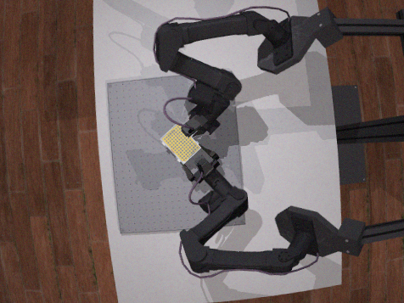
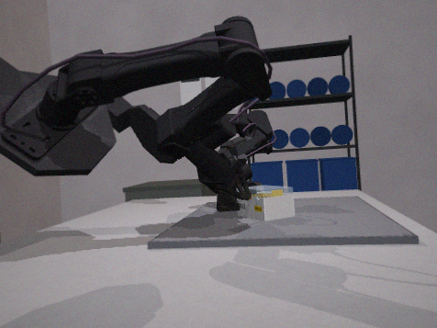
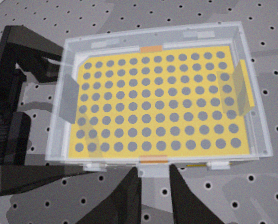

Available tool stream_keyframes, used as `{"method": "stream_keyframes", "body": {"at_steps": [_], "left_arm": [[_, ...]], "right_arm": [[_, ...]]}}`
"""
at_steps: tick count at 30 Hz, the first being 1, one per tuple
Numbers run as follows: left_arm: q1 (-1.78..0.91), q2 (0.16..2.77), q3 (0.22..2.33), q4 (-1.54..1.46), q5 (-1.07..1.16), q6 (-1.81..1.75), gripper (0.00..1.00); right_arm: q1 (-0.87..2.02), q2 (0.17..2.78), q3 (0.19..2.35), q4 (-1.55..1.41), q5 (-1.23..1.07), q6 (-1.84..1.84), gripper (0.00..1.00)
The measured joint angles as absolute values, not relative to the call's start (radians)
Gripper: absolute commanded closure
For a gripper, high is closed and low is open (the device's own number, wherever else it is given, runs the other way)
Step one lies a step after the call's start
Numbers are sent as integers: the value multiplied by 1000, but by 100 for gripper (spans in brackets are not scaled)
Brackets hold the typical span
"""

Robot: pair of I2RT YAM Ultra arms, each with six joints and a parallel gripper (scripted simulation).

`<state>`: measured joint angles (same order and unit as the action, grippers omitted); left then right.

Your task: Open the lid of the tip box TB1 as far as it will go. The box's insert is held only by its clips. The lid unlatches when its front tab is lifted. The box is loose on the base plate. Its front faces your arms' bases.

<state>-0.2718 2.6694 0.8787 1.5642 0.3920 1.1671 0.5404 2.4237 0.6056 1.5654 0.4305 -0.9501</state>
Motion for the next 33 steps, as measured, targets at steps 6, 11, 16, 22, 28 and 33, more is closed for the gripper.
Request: {"method": "stream_keyframes", "body": {"at_steps": [6,11,16,22,28,33], "left_arm": [[-273,2670,879,1566,406,1163,17],[-272,2669,879,1558,399,1163,17],[-272,2670,879,1557,398,1164,17],[-272,2670,879,1554,399,1165,17],[-272,2669,879,1557,396,1165,17],[-272,2669,879,1559,396,1165,17]], "right_arm": [[566,2404,596,1547,472,-947,88],[583,2381,576,1545,471,-934,88],[583,2381,575,1544,471,-933,88],[615,2338,575,1471,527,-908,88],[713,2231,606,1280,659,-846,88],[764,2165,674,1044,779,-767,88]]}}
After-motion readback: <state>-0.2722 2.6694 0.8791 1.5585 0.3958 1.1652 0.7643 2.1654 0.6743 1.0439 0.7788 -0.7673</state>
